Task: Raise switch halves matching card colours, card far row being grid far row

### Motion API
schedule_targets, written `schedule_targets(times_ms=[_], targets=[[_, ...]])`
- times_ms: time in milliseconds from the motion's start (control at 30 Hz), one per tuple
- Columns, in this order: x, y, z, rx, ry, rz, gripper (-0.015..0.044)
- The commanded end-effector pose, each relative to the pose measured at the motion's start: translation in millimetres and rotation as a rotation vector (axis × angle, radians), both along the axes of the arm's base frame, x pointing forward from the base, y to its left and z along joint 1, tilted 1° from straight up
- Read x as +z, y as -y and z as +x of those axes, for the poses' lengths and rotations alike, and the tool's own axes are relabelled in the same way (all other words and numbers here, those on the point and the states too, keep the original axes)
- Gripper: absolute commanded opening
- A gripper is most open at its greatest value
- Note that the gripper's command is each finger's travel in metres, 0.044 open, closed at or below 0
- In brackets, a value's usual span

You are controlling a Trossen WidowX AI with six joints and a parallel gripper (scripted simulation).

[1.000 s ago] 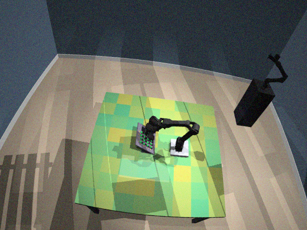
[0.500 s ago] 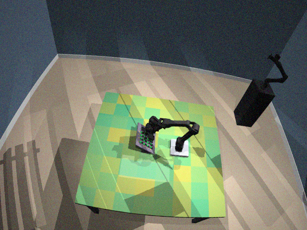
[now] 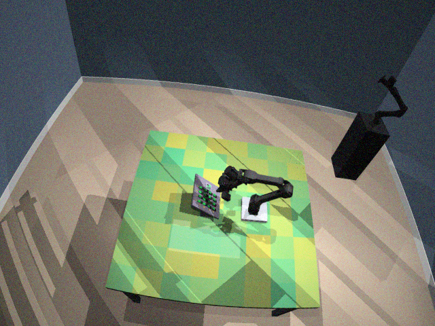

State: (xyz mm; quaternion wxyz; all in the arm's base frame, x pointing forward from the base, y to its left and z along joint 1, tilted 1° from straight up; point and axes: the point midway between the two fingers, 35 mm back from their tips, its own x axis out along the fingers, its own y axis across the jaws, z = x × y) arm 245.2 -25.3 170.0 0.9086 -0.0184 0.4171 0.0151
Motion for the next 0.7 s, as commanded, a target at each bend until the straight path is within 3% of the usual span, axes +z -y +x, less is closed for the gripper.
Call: schedule_targets(times_ms=[0,667], targets=[[-19,-10,-18,-0.005,-0.011,0.003,0.0000],[-56,-10,12,-0.005,0.018,0.004,0.0000]])
